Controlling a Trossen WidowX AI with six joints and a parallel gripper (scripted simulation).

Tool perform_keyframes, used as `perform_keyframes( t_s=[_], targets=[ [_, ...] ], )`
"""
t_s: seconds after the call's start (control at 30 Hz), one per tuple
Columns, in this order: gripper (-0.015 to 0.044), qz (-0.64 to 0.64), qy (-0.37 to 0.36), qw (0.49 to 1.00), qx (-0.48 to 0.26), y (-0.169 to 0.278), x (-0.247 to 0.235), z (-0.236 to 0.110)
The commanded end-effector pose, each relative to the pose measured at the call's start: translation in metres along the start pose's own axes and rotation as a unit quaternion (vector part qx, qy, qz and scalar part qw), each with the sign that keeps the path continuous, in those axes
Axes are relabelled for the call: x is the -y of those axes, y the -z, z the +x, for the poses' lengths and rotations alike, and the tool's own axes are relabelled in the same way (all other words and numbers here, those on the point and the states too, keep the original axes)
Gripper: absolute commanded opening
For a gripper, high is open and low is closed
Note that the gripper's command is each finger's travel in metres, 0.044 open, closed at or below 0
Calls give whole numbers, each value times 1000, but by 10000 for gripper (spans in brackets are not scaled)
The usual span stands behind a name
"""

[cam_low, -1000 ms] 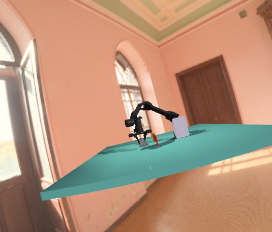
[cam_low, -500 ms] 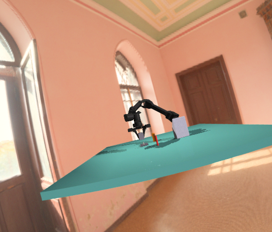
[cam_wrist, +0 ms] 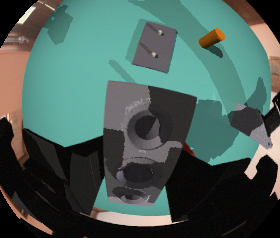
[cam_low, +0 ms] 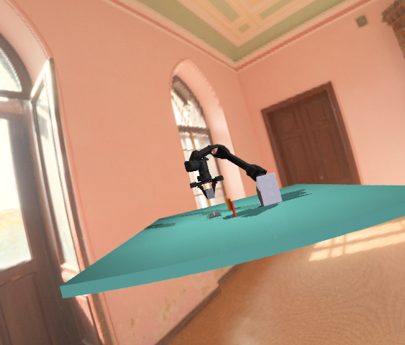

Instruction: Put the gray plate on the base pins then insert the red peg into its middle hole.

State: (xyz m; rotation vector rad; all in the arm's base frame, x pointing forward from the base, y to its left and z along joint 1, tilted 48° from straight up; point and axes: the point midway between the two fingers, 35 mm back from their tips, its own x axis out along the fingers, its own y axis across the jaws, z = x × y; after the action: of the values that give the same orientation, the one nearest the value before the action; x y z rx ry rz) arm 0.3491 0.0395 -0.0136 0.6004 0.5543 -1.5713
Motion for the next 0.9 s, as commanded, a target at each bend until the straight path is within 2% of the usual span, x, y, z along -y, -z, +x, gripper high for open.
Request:
perform_keyframes(
  t_s=[0.0,0.87],
  targets=[
    [0,7,-2,1000,-3,-3,1,-12],
    [0,18,-4,1000,-13,-66,-7,23]
  ],
)
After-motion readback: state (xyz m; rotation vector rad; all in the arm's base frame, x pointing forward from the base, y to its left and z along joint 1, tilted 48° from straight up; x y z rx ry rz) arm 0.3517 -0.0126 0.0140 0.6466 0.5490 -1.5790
